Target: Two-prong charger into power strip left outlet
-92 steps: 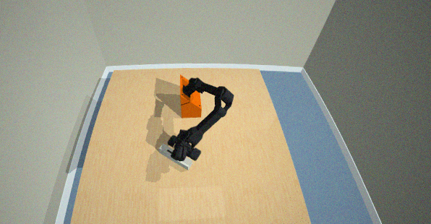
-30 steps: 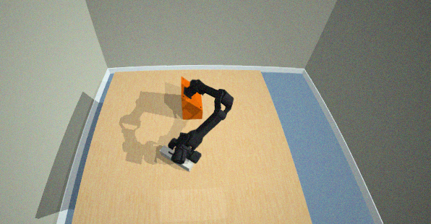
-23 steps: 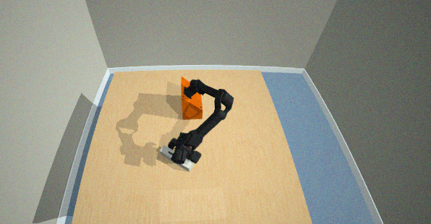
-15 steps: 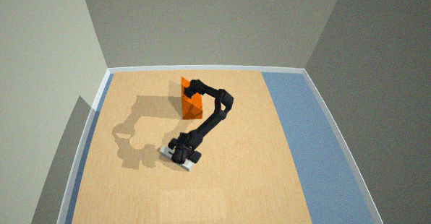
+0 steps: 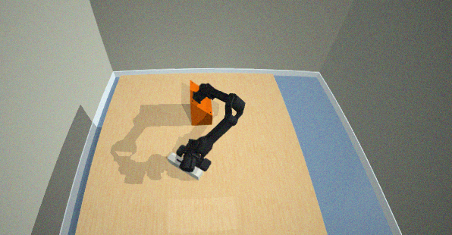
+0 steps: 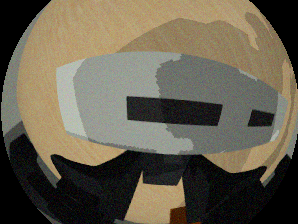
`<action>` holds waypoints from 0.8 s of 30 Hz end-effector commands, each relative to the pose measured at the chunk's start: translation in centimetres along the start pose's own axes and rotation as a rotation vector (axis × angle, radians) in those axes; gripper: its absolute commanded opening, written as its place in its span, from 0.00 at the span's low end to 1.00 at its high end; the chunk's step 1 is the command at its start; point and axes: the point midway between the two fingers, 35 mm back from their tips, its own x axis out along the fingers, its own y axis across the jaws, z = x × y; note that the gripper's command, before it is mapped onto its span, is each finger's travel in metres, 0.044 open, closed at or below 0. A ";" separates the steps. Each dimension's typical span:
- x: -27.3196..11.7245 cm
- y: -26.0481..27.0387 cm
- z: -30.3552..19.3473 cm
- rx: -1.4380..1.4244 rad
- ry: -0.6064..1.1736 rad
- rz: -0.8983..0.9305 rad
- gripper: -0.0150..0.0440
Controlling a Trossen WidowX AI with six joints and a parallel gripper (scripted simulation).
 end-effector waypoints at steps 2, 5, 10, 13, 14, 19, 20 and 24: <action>0.0 0.0 0.0 -0.001 -0.001 0.001 0.43; 0.0 0.0 0.0 -0.001 -0.001 0.001 0.57; 0.0 0.0 0.0 -0.001 -0.001 0.001 0.79; 0.0 0.0 0.0 -0.001 -0.001 0.001 0.92; 0.0 0.0 0.0 -0.001 -0.001 0.001 0.97; 0.0 0.0 0.0 -0.002 -0.002 0.000 1.00; 0.0 0.0 -0.1 -0.002 -0.002 0.000 1.00; 0.0 0.0 -0.2 -0.002 -0.003 0.000 1.00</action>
